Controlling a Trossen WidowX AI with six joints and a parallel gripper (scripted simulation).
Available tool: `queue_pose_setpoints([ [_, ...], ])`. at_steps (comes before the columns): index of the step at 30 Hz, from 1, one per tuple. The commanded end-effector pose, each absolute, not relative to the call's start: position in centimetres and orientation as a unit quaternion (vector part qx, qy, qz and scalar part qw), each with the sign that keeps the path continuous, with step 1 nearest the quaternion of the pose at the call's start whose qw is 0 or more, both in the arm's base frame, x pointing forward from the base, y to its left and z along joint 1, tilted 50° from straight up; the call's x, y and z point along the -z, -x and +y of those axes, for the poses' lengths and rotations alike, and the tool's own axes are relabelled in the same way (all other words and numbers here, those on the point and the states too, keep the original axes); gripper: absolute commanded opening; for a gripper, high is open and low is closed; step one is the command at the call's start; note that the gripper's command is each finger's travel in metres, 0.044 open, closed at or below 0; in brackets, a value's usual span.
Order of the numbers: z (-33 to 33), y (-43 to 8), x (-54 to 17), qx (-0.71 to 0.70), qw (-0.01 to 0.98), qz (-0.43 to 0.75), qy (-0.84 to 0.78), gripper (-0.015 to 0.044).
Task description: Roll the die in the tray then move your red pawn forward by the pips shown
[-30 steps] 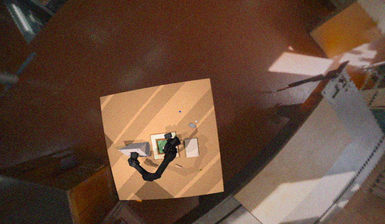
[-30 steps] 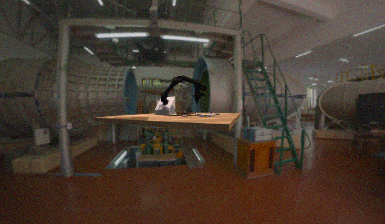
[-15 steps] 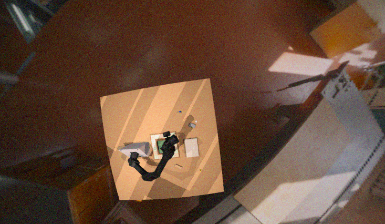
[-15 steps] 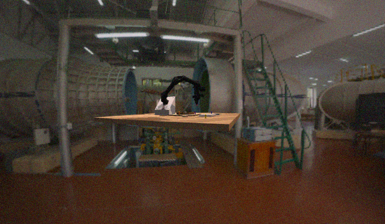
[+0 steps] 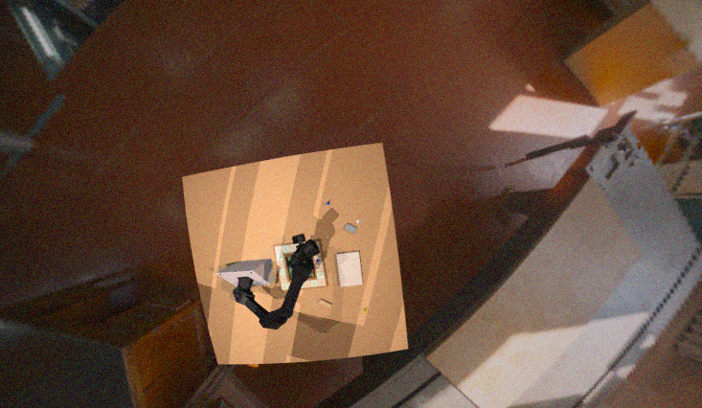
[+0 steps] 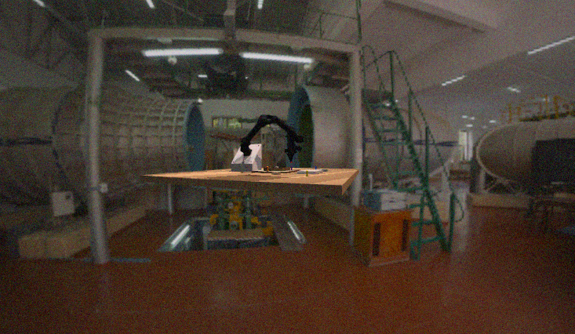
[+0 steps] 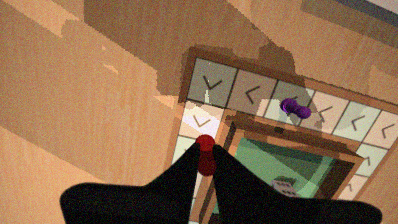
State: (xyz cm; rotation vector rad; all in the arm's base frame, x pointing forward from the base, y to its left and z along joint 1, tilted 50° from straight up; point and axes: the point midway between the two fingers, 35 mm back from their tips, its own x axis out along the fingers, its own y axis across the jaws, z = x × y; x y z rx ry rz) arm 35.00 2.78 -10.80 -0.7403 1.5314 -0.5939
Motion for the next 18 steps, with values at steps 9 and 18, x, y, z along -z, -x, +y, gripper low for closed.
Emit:
queue_pose_setpoints([
  [9,0.0,-34.3,13.4,0.26,0.618,0.668,0.324,0.0],
  [18,-0.4,-34.3,13.8,0.26,0.618,0.668,0.324,0.0],
])
